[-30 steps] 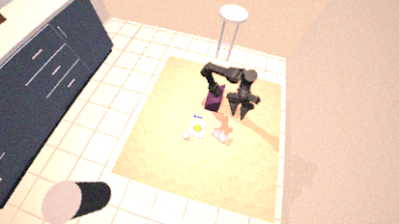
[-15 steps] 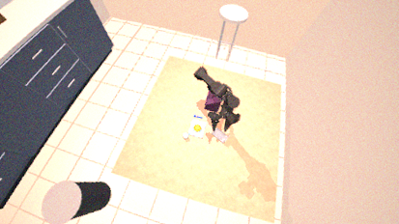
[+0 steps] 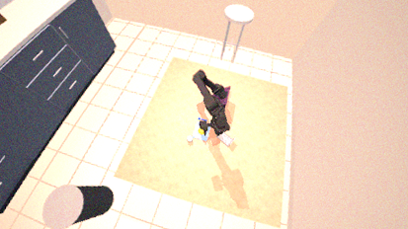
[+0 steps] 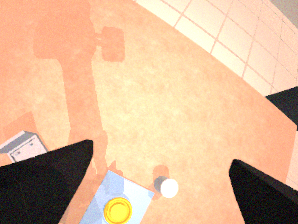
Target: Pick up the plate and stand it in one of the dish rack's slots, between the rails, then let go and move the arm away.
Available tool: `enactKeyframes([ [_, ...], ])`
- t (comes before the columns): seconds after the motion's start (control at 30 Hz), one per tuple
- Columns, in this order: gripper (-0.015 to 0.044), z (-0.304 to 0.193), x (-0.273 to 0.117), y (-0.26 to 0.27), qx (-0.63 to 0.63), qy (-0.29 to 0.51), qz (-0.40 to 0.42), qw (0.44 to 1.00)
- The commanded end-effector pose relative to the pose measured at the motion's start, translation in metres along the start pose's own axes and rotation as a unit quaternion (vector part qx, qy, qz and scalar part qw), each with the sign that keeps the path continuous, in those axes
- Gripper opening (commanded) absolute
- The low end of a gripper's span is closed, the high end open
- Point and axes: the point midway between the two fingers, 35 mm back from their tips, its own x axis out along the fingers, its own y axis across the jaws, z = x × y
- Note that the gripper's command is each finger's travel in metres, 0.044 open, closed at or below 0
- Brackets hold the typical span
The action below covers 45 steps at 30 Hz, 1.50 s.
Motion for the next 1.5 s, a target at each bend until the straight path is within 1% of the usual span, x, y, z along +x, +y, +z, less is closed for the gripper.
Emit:
enactKeyframes([
  [0.0, 0.04, -0.027, 0.018, -0.001, 0.026, 0.04, 0.017, 0.999],
  [0.33, 0.04, -0.108, 0.055, -0.004, 0.117, 0.161, 0.055, 0.979],
  [0.67, 0.04, -0.186, 0.069, 0.001, 0.206, 0.28, 0.077, 0.934],
  [0.8, 0.04, -0.189, 0.072, 0.001, 0.208, 0.282, 0.078, 0.933],
  [0.83, 0.04, -0.192, 0.081, 0.003, 0.208, 0.282, 0.079, 0.933],
  [0.97, 0.04, -0.228, 0.143, 0.016, 0.209, 0.281, 0.079, 0.933],
  [1.03, 0.04, -0.245, 0.161, 0.02, 0.207, 0.282, 0.076, 0.934],
  [1.47, 0.04, -0.249, 0.171, 0.028, 0.207, 0.282, 0.076, 0.934],
])
